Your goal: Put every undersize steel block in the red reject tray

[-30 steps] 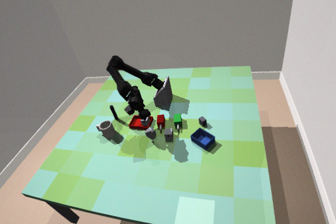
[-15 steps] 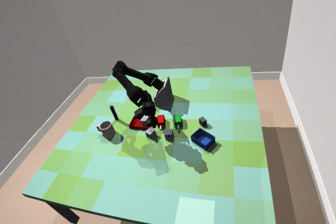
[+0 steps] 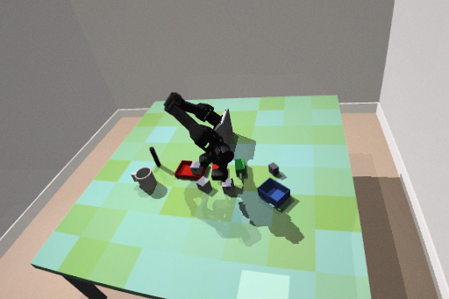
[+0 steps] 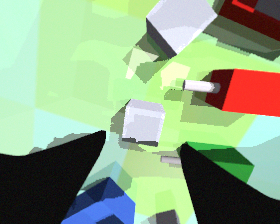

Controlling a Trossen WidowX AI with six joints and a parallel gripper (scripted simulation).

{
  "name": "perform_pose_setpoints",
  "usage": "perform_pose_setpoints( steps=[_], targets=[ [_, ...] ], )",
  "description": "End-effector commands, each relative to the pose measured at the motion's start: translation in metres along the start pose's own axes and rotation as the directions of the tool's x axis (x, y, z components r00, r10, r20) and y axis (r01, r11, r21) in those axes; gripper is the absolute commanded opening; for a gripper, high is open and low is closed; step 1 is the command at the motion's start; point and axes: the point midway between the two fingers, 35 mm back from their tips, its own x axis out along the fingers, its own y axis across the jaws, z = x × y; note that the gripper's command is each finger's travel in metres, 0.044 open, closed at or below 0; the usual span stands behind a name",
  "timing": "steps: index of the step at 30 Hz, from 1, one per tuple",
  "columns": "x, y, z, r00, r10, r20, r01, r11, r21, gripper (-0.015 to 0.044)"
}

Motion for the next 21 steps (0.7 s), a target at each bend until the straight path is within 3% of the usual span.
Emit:
perform_pose_setpoints(
  steps=[1, 21],
  targets=[
    [0.004, 0.002, -0.004, 1.0, 0.0, -0.005, 0.0, 1.0, 0.014, 0.0325],
    [0.038, 0.004, -0.005, 1.0, 0.001, -0.005, -0.001, 1.0, 0.014, 0.0325]
  ],
)
